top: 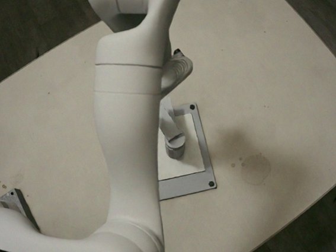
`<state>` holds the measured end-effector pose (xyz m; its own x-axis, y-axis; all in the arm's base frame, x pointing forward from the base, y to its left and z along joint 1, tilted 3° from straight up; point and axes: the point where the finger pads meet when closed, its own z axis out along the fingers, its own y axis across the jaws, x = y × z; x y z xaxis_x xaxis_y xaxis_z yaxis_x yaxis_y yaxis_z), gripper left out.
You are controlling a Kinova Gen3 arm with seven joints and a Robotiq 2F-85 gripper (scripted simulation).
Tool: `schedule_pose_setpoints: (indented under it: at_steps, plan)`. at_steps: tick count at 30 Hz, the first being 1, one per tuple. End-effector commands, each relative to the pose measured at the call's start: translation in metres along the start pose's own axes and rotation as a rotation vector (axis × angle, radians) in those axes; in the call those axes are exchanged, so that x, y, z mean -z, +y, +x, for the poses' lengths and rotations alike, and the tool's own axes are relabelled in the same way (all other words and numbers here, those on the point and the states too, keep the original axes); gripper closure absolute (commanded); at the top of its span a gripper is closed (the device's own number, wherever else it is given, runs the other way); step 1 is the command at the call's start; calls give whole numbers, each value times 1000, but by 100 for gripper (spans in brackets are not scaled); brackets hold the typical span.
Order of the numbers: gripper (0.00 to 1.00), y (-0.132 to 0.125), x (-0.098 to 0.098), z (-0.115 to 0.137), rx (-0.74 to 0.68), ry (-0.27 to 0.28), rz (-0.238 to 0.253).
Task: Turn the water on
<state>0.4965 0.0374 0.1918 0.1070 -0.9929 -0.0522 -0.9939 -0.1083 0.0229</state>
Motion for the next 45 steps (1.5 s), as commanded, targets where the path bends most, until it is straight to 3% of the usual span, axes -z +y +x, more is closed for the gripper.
schedule_pose_setpoints:
  at_steps: [1,23,45]
  plan:
    - [25,0,2,-3,-4,-5,1]
    - [25,2,-4,-4,0,-2,0]
    - [25,2,-35,-3,0,-2,0]
